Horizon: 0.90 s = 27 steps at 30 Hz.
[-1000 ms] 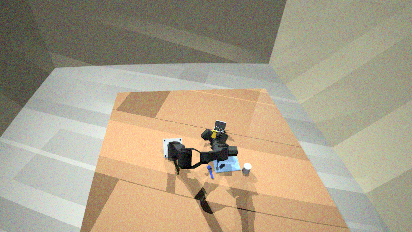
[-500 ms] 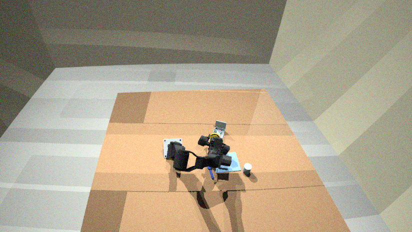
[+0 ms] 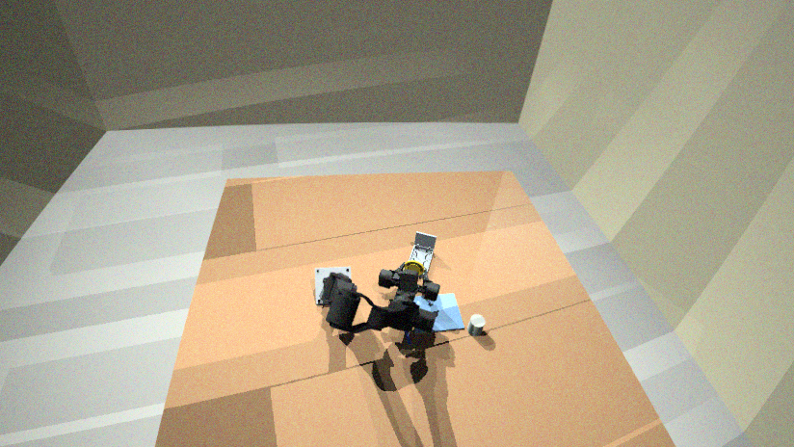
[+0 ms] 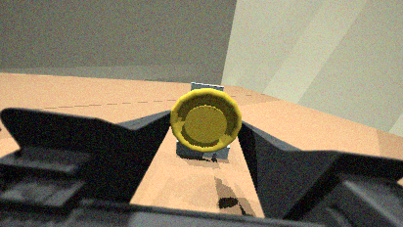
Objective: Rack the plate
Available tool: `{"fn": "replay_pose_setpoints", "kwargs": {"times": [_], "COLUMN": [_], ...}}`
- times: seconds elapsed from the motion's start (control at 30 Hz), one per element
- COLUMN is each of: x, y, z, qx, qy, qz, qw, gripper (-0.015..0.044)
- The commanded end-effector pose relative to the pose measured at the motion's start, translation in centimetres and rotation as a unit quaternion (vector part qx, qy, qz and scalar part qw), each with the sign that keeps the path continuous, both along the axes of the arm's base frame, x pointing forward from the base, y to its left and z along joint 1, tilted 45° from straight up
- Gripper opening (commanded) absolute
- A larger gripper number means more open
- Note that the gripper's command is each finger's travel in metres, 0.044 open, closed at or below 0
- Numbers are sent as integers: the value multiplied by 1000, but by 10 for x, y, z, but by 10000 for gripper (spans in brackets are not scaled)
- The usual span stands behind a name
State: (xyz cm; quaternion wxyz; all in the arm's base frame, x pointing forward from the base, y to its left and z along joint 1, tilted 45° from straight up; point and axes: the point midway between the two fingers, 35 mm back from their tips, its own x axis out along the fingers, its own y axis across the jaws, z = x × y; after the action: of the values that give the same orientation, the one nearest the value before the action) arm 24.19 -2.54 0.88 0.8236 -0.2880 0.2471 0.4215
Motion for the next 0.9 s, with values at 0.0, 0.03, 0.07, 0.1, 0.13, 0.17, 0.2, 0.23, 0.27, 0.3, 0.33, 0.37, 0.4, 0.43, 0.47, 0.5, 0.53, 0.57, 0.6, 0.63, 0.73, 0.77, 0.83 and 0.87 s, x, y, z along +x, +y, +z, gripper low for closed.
{"fn": "replay_pose_setpoints", "kwargs": {"times": [0.0,0.03,0.07,0.1,0.13,0.17,0.2,0.23,0.27,0.3,0.33,0.37,0.4,0.43,0.47,0.5,0.53,0.57,0.6,0.63,0.73,0.77,0.83,0.87], "x": [0,0,0,0,0,0,0,1,3,4,6,7,8,8,8,8,9,10,12,14,16,16,16,17], "y": [0,0,0,0,0,0,1,1,3,4,6,7,8,9,9,9,9,10,11,12,14,14,14,14], "z": [2,2,2,2,2,2,2,1,-1,-3,-5,-7,-8,-8,-8,-8,-9,-10,-11,-13,-15,-15,-15,-15], "qx": [-3,-3,-3,-3,-3,-3,-3,-3,-3,-2,-2,-2,-2,-2,-2,-2,-2,-3,-3,-4,-4,-4,-4,-4], "qy": [-13,-13,-13,-13,-13,-13,-13,-12,-11,-10,-9,-8,-8,-7,-7,-7,-8,-8,-9,-10,-12,-12,-12,-12], "qz": [5,5,5,5,5,5,5,5,5,4,4,3,3,3,3,3,3,3,3,4,4,4,4,4], "qw": [1000,1000,1000,1000,1000,1000,1000,1000,1000,1000,1000,1000,1000,1000,1000,1000,1000,1000,1000,1000,1000,1000,1000,1000], "gripper": [0,0,0,0,0,0,0,0,0,0,0,0,0,0,0,0,0,0,0,0,0,0,0,0]}}
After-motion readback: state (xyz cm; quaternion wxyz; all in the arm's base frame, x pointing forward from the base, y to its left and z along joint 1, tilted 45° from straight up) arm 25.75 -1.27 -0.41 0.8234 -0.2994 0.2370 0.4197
